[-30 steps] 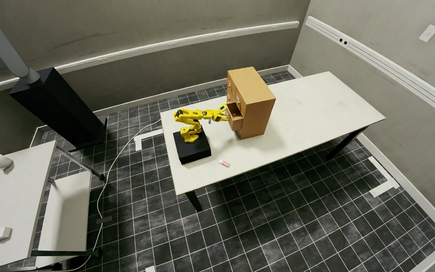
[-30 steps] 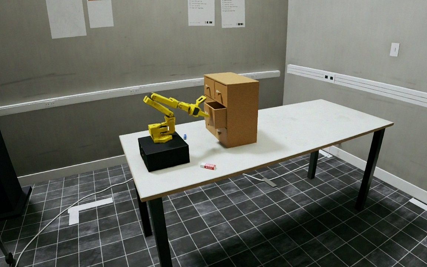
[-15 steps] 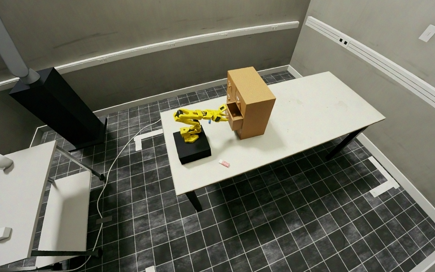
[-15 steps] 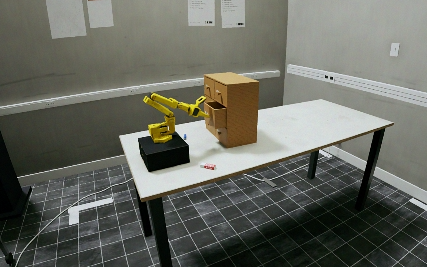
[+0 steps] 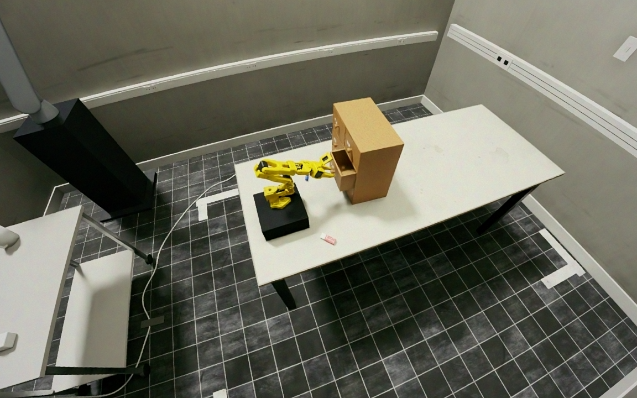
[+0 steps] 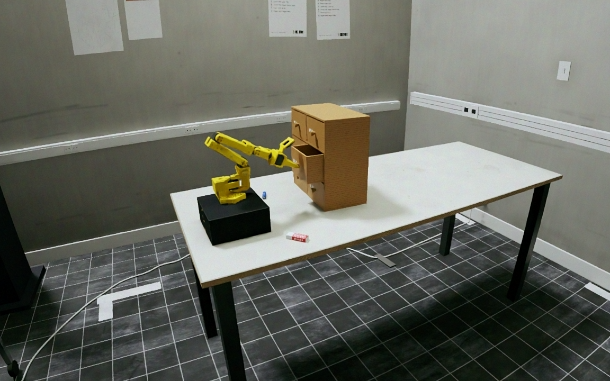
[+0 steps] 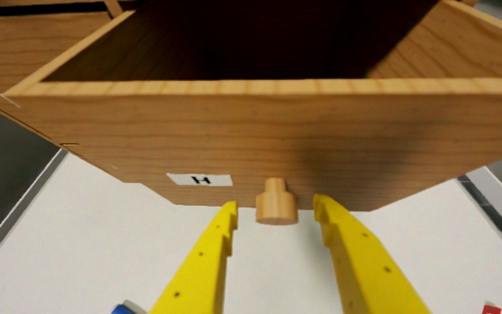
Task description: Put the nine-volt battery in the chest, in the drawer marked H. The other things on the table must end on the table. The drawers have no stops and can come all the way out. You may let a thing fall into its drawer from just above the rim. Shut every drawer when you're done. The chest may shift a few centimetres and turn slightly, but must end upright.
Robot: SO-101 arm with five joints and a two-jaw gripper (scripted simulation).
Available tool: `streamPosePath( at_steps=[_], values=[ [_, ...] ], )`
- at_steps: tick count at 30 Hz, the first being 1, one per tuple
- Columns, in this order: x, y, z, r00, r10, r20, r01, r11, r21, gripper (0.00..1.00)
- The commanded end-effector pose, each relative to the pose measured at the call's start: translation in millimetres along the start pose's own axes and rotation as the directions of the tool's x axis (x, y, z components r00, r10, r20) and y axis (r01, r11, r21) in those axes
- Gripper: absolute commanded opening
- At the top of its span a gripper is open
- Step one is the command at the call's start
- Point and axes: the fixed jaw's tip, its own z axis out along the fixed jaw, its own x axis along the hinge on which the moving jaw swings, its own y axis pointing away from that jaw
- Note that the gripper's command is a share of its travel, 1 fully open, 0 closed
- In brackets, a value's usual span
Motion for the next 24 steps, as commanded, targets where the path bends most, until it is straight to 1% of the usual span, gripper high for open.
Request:
streamPosePath(
  at_steps=[1, 6, 21, 24],
  values=[
    [4.0, -1.4, 0.1, 1.000, -0.004, -0.010, 0.004, 1.000, 0.005, 0.21],
    [4.0, -1.4, 0.1, 1.000, -0.004, -0.010, 0.004, 1.000, 0.005, 0.21],
    [4.0, -1.4, 0.1, 1.000, -0.004, -0.010, 0.004, 1.000, 0.005, 0.11],
    [4.0, -1.4, 0.1, 1.000, -0.004, -0.010, 0.004, 1.000, 0.005, 0.10]
  ],
)
